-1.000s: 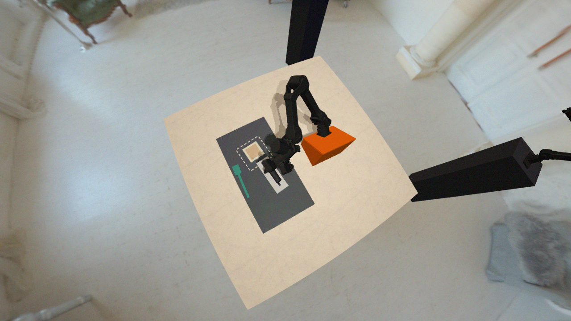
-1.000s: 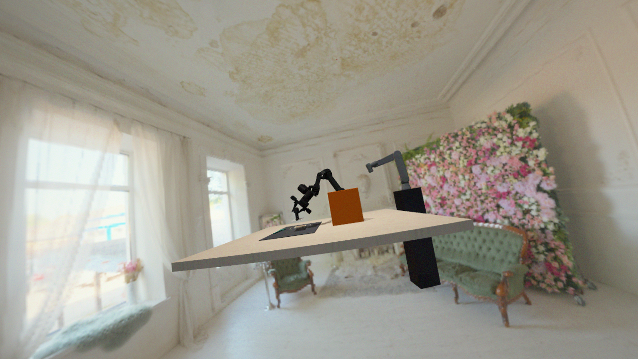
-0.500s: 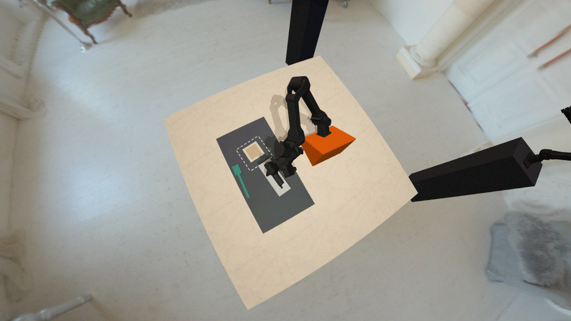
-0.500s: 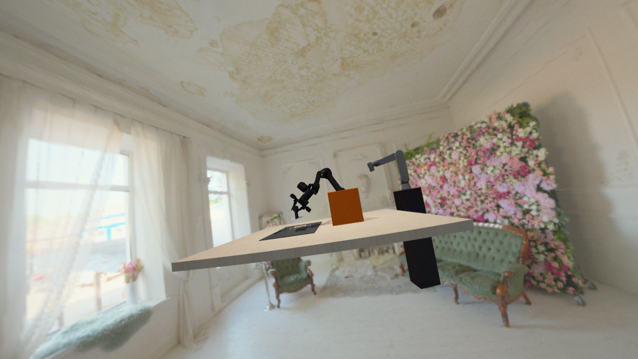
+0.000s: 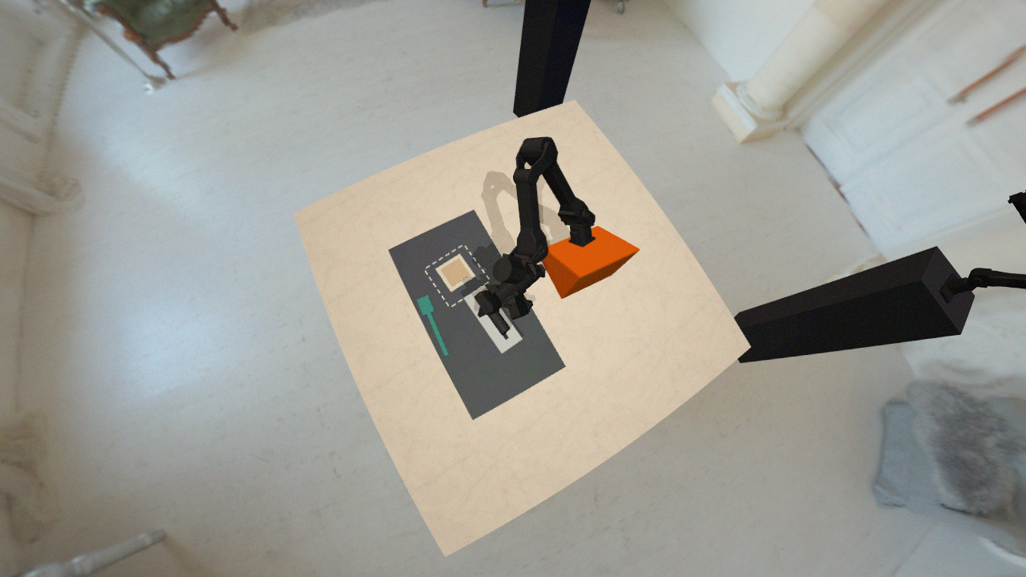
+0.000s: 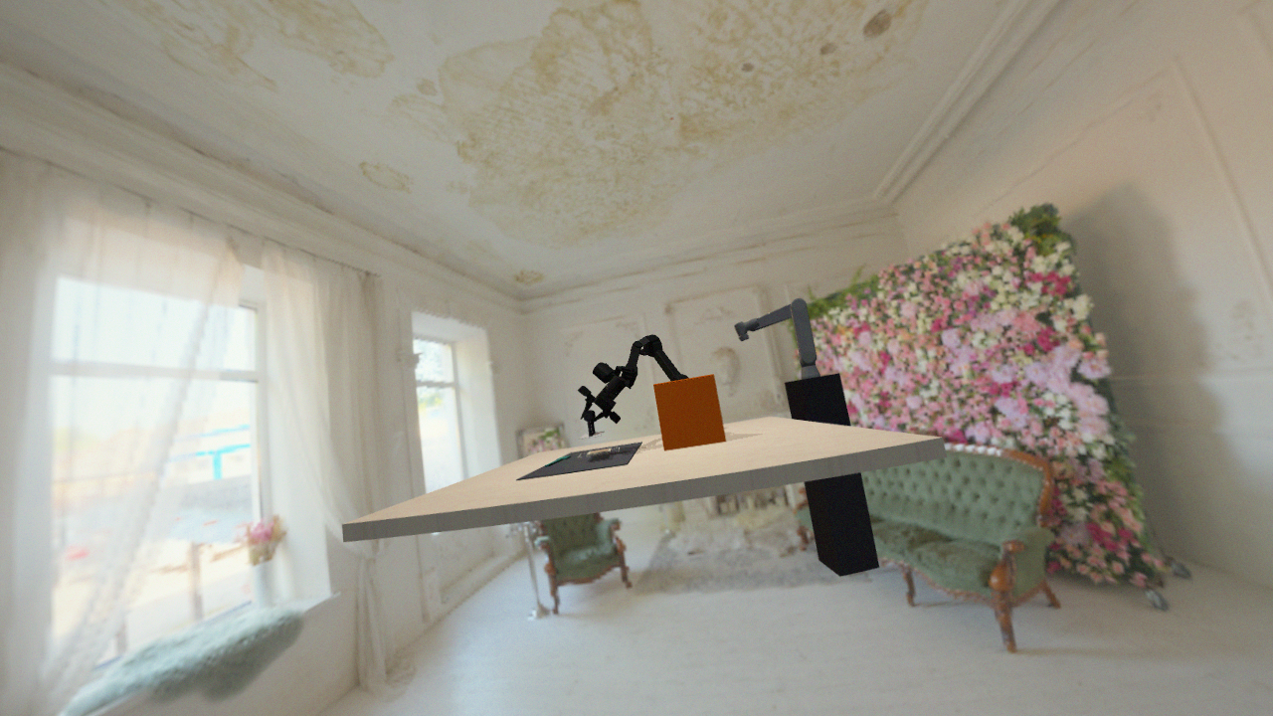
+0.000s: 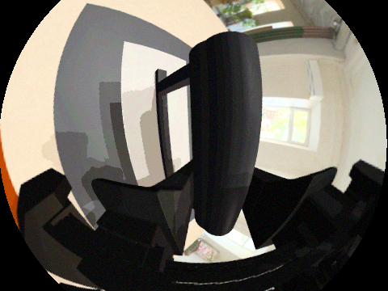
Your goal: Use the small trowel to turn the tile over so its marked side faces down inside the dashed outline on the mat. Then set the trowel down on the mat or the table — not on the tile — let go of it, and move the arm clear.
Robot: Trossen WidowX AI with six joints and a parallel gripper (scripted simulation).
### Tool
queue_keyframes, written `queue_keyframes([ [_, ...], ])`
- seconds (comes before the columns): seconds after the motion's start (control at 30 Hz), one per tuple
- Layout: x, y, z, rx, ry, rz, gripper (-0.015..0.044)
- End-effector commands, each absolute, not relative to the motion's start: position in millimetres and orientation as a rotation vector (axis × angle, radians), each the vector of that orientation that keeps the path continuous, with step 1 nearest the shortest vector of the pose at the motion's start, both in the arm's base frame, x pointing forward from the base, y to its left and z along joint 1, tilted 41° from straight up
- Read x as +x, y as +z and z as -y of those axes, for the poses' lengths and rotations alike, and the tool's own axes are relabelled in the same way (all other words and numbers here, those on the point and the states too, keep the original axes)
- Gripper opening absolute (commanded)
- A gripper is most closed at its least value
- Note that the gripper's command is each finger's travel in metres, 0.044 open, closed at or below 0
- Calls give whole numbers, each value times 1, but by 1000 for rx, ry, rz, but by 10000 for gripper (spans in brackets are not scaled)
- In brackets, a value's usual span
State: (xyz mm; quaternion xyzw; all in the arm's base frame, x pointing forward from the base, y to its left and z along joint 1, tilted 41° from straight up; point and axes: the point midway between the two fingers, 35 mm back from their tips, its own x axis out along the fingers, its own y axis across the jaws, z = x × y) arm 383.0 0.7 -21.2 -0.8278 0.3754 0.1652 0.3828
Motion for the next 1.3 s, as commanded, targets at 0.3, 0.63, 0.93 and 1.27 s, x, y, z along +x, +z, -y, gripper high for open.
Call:
queue_keyframes([
  [0.3, 384, -20, -2, -2107, 413, -951, 0],
  [0.63, 383, -21, -1, -2111, 423, -959, 0],
  [0.93, 397, -53, -19, -2193, 721, -883, 0],
  [1.27, 407, -96, -45, -2244, 1122, -718, 0],
])
